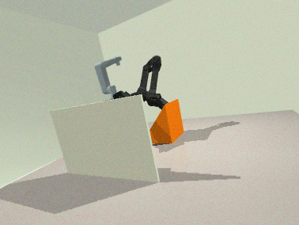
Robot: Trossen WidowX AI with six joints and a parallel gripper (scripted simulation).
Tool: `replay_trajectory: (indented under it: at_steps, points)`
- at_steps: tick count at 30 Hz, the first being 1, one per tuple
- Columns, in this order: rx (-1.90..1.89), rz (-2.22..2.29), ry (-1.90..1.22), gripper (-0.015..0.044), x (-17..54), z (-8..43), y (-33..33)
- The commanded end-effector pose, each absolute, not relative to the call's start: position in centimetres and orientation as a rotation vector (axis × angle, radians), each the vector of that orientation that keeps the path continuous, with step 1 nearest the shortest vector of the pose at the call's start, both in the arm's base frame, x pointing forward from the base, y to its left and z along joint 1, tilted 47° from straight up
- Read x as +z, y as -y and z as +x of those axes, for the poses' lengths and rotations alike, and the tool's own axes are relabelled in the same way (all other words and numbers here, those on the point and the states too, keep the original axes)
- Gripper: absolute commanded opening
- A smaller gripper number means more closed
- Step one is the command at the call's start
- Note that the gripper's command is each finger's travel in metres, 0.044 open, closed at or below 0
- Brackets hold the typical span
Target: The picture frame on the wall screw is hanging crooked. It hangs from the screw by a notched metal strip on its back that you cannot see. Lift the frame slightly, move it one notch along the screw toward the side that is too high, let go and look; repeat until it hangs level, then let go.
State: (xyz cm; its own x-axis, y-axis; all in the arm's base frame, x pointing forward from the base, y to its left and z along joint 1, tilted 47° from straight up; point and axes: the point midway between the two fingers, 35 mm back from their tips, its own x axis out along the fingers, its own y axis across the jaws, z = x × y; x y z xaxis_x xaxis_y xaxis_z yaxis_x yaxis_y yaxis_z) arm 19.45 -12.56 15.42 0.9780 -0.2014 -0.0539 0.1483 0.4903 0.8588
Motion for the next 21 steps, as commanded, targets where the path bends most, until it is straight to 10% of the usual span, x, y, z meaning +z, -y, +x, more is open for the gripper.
replay_trajectory:
  at_steps: [1,21]
  points:
    - [-0.215,1.043,0.058,0.026,15.1,20.2,13.3]
    - [-0.213,1.048,0.059,0.026,12.9,23.7,15.4]
